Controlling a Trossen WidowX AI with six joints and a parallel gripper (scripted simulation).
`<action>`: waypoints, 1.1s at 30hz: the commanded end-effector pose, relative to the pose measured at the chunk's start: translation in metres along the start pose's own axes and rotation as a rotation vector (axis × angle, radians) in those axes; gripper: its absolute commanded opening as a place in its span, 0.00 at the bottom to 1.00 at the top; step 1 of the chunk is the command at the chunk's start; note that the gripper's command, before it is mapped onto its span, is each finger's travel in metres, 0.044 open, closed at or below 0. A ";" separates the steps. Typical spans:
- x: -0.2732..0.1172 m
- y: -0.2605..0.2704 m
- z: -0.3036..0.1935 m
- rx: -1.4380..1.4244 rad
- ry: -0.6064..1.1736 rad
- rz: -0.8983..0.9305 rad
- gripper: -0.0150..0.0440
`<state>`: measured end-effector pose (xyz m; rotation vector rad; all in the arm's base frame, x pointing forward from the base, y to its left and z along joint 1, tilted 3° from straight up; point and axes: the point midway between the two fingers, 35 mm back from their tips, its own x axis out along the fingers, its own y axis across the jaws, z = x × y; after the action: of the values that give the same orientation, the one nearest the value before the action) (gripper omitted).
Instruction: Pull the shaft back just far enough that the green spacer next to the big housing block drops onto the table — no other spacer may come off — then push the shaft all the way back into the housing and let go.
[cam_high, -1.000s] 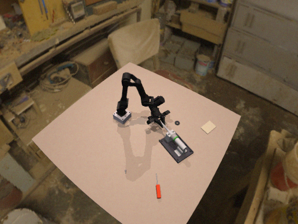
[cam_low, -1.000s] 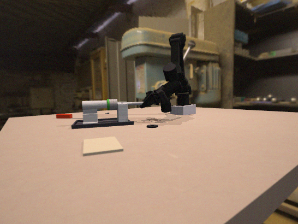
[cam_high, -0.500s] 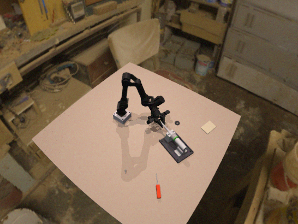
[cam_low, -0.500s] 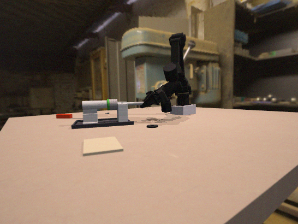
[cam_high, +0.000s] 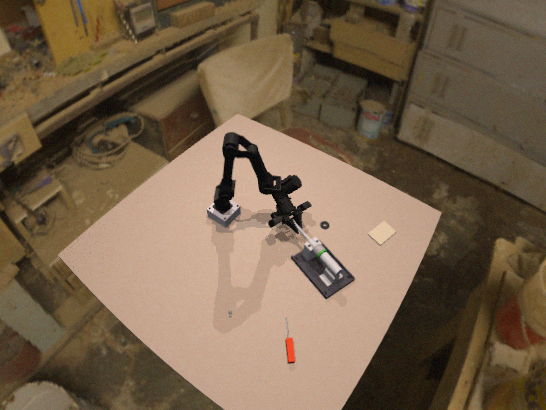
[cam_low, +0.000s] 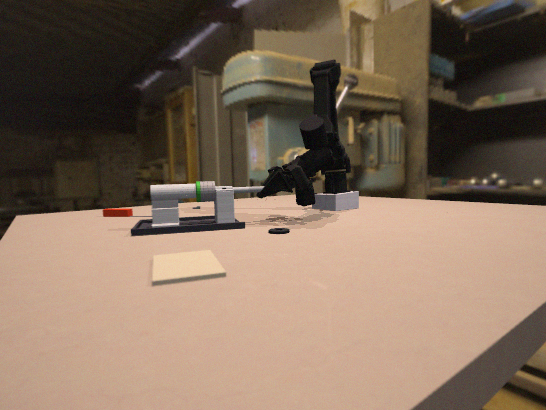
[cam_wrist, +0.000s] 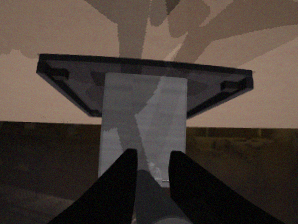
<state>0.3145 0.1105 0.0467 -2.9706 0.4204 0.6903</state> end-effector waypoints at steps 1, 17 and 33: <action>-0.001 0.001 0.001 0.003 0.000 0.001 0.25; -0.002 0.001 0.001 0.003 0.000 0.001 0.25; -0.003 0.001 0.002 0.003 0.000 0.001 0.25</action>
<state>0.3117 0.1113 0.0464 -2.9704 0.4203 0.6908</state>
